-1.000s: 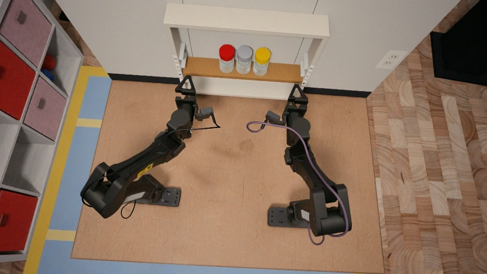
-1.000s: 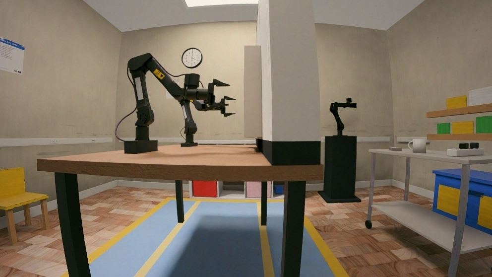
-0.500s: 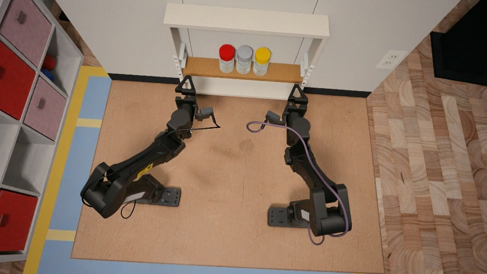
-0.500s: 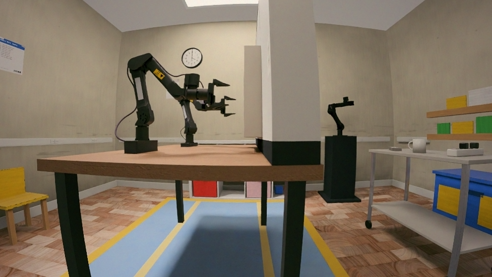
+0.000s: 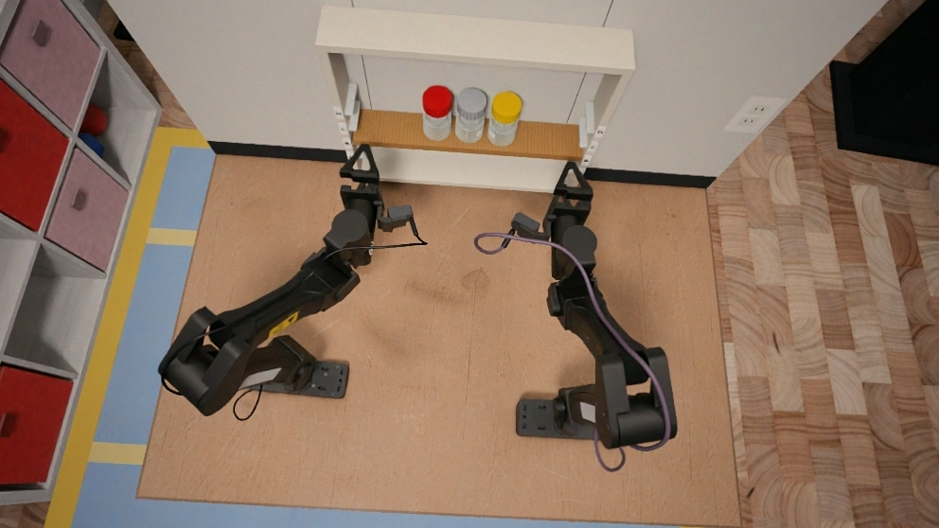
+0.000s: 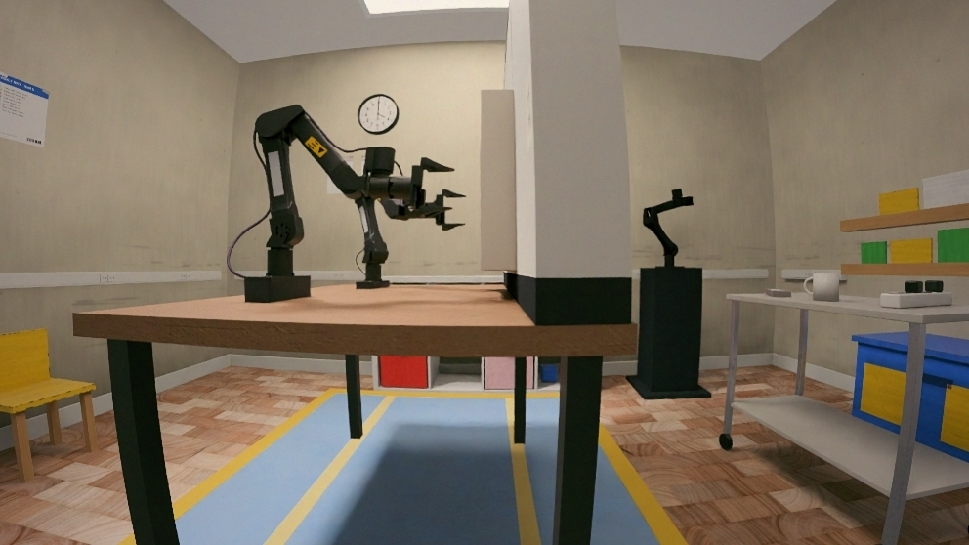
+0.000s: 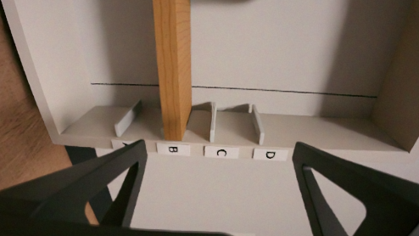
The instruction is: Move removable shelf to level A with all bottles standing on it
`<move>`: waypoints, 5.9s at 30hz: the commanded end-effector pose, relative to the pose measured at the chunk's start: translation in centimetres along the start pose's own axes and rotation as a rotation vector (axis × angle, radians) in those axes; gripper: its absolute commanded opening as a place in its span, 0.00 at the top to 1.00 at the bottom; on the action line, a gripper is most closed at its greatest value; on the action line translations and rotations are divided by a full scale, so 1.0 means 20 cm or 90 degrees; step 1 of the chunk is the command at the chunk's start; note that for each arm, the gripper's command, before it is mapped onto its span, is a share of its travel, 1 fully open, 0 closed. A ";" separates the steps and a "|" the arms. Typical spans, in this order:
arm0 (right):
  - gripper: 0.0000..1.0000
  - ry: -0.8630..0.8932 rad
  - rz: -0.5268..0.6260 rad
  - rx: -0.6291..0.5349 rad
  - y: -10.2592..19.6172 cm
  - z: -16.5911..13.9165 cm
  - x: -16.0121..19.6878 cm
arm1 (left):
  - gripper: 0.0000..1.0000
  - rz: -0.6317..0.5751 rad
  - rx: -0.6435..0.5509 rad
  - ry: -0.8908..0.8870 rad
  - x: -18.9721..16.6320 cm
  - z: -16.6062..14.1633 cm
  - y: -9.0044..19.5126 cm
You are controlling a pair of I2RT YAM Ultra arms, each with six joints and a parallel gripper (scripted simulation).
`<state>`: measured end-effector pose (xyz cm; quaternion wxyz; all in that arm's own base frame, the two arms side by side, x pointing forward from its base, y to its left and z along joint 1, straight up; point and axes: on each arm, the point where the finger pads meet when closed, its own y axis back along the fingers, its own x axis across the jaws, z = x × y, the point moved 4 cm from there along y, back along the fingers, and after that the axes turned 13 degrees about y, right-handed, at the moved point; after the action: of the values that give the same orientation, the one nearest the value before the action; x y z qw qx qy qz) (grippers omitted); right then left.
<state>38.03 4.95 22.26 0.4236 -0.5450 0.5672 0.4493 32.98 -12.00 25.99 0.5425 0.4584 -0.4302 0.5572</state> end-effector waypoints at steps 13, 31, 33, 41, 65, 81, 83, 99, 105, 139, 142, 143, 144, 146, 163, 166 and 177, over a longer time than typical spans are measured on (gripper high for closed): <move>0.00 -0.008 -0.030 0.006 -0.03 0.05 -0.01 | 0.00 0.011 -0.003 0.010 -0.05 0.04 -0.02; 0.00 -0.008 -0.030 0.006 -0.05 0.11 0.05 | 0.00 0.011 -0.003 0.010 -0.14 0.07 -0.04; 0.00 -0.008 -0.030 0.006 -0.06 0.12 0.06 | 0.00 0.011 -0.003 0.010 -0.15 0.07 -0.05; 0.00 -0.008 -0.030 0.006 -0.07 0.14 0.09 | 0.00 0.011 -0.003 0.010 -0.18 0.08 -0.05; 0.00 -0.008 -0.030 0.006 -0.10 0.22 0.18 | 0.00 0.011 -0.003 0.010 -0.30 0.11 -0.09; 0.00 -0.008 -0.030 0.006 -0.18 0.23 0.19 | 0.00 0.011 -0.003 0.010 -0.32 0.12 -0.16; 0.00 -0.008 -0.030 0.006 -0.19 0.23 0.19 | 0.00 0.011 -0.003 0.010 -0.32 0.12 -0.17; 0.00 -0.008 -0.030 0.006 -0.28 0.23 0.19 | 0.00 0.011 -0.003 0.010 -0.31 0.12 -0.26; 0.00 -0.008 -0.030 0.006 -0.30 0.23 0.18 | 0.00 0.011 -0.003 0.010 -0.31 0.12 -0.29; 0.00 -0.008 -0.030 0.006 -0.49 0.23 0.18 | 0.00 0.011 -0.003 0.010 -0.31 0.12 -0.48; 0.00 -0.008 -0.030 0.006 -0.51 0.23 0.17 | 0.00 0.011 -0.003 0.010 -0.31 0.12 -0.49; 0.00 -0.008 -0.030 0.006 -0.52 0.23 0.17 | 0.00 0.011 -0.003 0.010 -0.31 0.12 -0.50; 0.00 -0.008 -0.030 0.006 -0.52 0.23 0.17 | 0.00 0.011 -0.003 0.010 -0.31 0.12 -0.51; 0.00 -0.008 -0.030 0.006 -0.54 0.23 0.17 | 0.00 0.011 -0.003 0.010 -0.31 0.12 -0.52; 0.18 -0.008 -0.030 0.006 -0.58 0.23 0.17 | 0.18 0.011 -0.003 0.010 -0.31 0.12 -0.56; 0.24 -0.008 -0.030 0.006 -0.58 0.23 0.17 | 0.24 0.011 -0.003 0.010 -0.31 0.12 -0.56; 0.44 -0.008 -0.030 0.006 -0.58 0.23 0.17 | 0.44 0.011 -0.003 0.010 -0.31 0.12 -0.56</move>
<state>48.64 8.76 15.94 0.4276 -0.5485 0.5632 0.4462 43.68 -15.10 19.65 0.5417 0.4532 -0.4307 0.5618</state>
